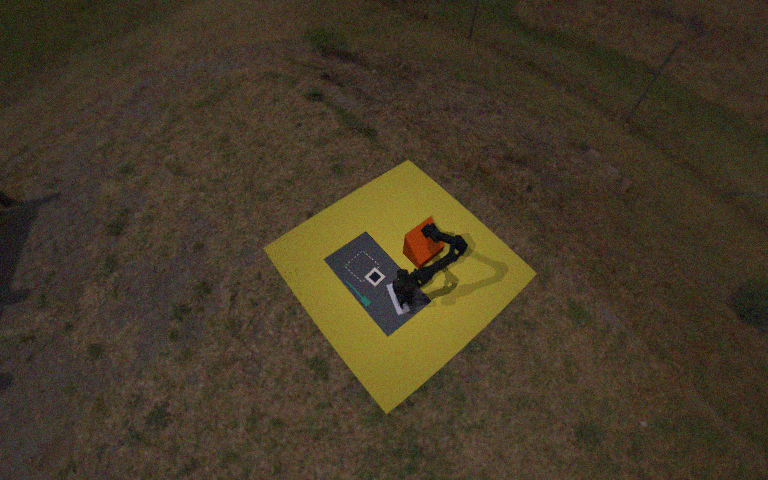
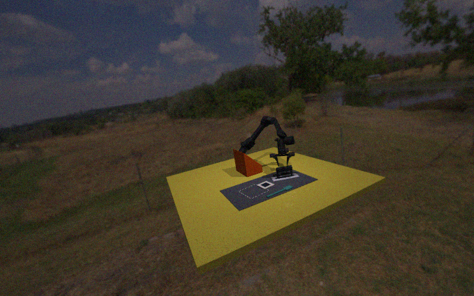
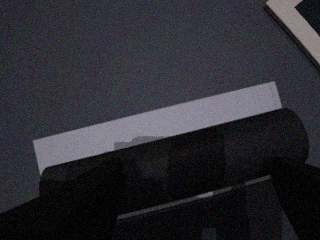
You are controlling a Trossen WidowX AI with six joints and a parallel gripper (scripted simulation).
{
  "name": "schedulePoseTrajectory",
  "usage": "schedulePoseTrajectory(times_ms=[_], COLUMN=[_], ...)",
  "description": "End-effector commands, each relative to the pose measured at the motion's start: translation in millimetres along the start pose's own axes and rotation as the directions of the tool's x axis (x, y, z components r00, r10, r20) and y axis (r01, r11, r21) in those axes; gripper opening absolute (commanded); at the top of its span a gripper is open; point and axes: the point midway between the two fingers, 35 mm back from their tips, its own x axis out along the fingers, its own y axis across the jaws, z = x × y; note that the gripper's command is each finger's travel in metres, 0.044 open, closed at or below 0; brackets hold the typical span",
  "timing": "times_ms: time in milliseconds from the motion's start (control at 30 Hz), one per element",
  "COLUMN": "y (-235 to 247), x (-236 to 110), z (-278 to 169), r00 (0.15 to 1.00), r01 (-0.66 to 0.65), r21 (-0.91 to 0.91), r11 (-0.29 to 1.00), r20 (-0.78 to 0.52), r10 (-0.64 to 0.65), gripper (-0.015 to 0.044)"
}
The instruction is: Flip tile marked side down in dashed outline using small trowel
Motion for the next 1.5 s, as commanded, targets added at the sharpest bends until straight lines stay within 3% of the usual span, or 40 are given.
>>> schedulePoseTrajectory(times_ms=[0,367,800,1133,1467], y=[0,-5,-11,-16,-21], x=[-1,6,11,12,9], z=[-15,-21,-25,-28,-32], r00=[1.000,0.992,0.968,0.937,0.895], r01=[-0.007,0.030,0.148,0.277,0.414], r21=[-0.150,-0.491,-0.788,-0.906,-0.910], r11=[0.989,0.871,0.598,0.320,0.027], r20=[0.021,0.120,0.240,0.329,0.412], r10=[0.011,0.033,0.076,0.121,0.172], gripper=[0.0300,0.0300,0.0300,0.0300,0.0300])
